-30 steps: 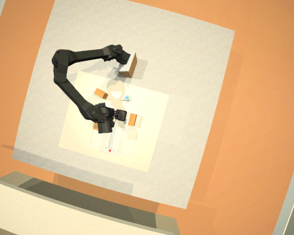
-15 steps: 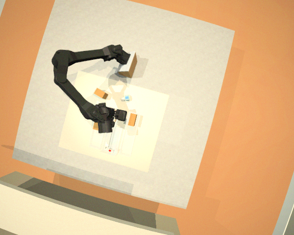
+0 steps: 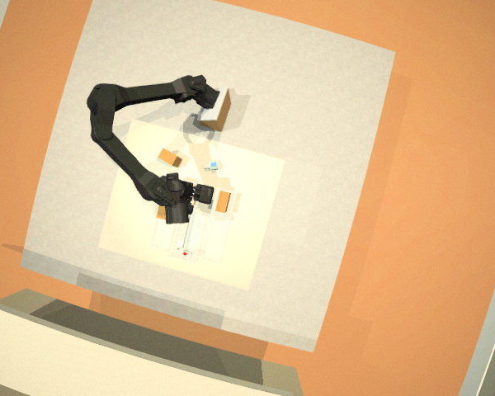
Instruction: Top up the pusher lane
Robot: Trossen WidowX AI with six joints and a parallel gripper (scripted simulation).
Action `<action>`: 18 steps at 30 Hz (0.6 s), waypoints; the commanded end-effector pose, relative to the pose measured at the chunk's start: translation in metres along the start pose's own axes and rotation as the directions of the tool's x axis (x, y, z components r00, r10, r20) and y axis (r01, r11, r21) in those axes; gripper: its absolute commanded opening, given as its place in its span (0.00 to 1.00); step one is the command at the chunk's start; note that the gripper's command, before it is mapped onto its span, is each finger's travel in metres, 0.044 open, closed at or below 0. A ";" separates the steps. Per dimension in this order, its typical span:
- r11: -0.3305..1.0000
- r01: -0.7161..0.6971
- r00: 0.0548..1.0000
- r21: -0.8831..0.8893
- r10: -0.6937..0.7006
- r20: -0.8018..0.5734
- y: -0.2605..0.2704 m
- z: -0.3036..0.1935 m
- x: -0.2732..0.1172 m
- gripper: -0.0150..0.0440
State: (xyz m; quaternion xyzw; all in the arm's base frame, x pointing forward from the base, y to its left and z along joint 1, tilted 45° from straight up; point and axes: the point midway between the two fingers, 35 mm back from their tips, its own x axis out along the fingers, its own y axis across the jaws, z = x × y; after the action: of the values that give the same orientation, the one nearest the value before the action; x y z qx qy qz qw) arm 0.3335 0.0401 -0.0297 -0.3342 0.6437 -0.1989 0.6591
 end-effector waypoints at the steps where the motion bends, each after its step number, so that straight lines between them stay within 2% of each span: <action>1: 1.000 0.005 1.000 0.007 -0.006 0.011 -0.001 0.002 0.000 0.25; 18: 1.000 0.005 1.000 0.007 -0.006 0.011 -0.001 -0.001 0.000 0.25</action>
State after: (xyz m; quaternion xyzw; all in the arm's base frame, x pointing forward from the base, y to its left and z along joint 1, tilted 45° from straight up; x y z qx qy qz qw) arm 0.3316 0.0397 -0.0297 -0.3343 0.6422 -0.1987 0.6605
